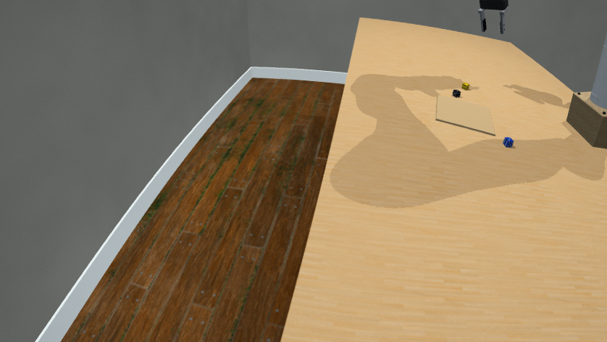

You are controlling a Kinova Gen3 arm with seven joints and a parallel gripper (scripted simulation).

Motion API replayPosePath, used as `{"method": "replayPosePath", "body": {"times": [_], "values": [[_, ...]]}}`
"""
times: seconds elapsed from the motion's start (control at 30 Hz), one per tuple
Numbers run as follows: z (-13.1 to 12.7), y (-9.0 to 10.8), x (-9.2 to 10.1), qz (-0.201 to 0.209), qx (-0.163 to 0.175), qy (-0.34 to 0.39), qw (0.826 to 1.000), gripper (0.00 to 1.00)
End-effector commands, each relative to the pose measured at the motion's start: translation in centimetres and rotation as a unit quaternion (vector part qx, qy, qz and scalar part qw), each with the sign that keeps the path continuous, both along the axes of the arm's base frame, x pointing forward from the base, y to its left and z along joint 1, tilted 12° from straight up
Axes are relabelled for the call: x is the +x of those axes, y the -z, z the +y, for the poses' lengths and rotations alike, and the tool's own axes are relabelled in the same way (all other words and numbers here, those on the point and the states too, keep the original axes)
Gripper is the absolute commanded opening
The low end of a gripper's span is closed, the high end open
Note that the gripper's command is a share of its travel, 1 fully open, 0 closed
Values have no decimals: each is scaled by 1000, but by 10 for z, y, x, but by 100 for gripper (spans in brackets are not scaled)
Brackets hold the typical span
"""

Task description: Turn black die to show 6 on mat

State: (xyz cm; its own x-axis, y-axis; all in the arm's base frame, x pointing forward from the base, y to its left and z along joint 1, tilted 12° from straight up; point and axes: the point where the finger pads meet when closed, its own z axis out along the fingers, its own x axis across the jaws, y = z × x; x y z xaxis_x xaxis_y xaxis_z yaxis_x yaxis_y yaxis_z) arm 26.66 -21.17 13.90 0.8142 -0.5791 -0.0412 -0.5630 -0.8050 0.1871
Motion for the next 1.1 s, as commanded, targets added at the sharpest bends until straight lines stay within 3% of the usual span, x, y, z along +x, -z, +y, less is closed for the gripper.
{"method": "replayPosePath", "body": {"times": [0.0, 0.17, 0.37, 0.7, 1.07], "values": [[12, 4, 3, -29, 21, 12, 999, 100], [38, 10, 25, -93, 57, 28, 994, 100], [51, 11, 44, -148, 75, 48, 985, 100], [54, 9, 53, -179, 79, 62, 979, 100], [54, 9, 54, -181, 79, 63, 978, 100]]}}
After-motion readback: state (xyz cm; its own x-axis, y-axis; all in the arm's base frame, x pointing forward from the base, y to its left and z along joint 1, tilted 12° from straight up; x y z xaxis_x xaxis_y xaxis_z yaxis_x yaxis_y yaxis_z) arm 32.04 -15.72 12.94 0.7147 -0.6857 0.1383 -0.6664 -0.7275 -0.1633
